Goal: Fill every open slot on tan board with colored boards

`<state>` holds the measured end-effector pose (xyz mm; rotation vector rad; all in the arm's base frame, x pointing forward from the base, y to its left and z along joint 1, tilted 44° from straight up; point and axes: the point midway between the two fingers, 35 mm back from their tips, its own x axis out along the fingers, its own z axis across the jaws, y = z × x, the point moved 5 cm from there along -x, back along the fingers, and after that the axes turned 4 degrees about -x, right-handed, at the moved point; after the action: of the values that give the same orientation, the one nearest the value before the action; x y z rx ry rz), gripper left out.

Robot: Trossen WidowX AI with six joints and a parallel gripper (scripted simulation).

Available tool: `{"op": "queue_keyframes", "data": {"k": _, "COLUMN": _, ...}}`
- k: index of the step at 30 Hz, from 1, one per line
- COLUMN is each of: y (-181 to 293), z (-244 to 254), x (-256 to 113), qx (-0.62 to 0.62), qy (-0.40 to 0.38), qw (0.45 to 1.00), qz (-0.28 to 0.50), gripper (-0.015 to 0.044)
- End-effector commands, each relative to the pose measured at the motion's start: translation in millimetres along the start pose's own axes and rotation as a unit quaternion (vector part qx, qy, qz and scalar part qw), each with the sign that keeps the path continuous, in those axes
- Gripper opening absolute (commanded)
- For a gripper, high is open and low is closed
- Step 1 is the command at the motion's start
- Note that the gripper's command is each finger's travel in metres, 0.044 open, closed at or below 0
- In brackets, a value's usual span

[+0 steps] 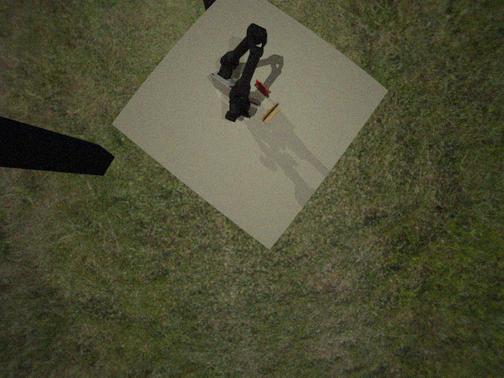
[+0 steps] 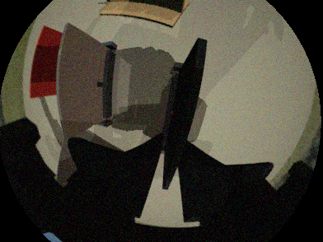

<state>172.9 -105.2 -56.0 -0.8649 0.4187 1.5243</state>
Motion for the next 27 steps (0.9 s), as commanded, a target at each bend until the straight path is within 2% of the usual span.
{"op": "queue_keyframes", "data": {"k": 1, "y": 0, "z": 0, "x": 1, "qx": 0.003, "qy": -0.001, "qw": 1.0, "qz": -0.001, "gripper": 0.0}}
{"op": "queue_keyframes", "data": {"k": 11, "y": 0, "z": 0, "x": 0, "qx": 0.003, "qy": 0.0, "qw": 1.0, "qz": -0.001, "gripper": 0.0}}
{"op": "queue_keyframes", "data": {"k": 27, "y": 0, "z": 0, "x": -30, "qx": 0.003, "qy": 0.0, "qw": 1.0, "qz": -0.001, "gripper": 0.0}}
